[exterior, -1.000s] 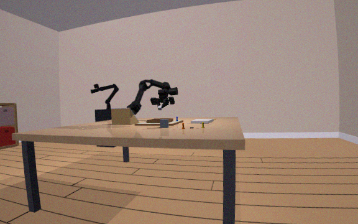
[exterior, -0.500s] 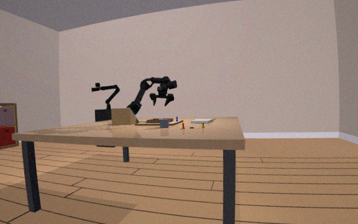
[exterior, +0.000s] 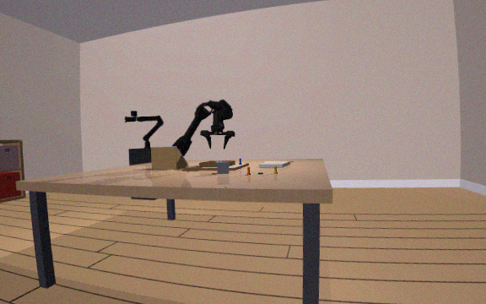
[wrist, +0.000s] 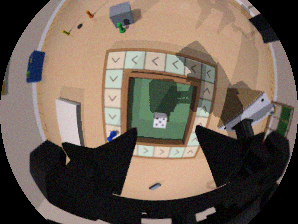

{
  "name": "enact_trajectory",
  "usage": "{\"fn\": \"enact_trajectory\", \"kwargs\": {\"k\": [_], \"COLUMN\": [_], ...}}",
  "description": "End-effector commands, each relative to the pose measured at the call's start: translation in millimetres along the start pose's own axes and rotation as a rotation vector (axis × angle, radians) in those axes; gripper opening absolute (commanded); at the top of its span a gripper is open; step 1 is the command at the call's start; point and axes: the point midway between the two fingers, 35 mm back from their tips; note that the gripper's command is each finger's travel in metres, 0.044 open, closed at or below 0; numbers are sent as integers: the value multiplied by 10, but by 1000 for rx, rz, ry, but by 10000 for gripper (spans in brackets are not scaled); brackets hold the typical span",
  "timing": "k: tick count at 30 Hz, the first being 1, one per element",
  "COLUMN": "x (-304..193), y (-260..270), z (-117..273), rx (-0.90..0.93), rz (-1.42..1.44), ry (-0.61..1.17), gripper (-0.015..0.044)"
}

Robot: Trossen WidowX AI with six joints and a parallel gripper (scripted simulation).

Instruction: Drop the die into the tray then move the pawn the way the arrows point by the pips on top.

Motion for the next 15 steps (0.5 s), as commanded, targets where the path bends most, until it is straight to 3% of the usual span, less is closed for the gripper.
{"fn": "enact_trajectory", "kwargs": {"k": [1,4,15], "x": [-67,-145,-565], "y": [209,397,1076], "z": [-15,-30,-141], "rx": [13,27,101], "rz": [351,698,1955], "ry": [5,8,-4], "gripper": [282,204,200]}}
Point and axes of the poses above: the point midway between the two fingers, 35 mm back from their tips, its own z axis back along the fingers, its own y axis across the jaws, x = y × z, and after that the axes turned 3 degrees about -z, right-handed
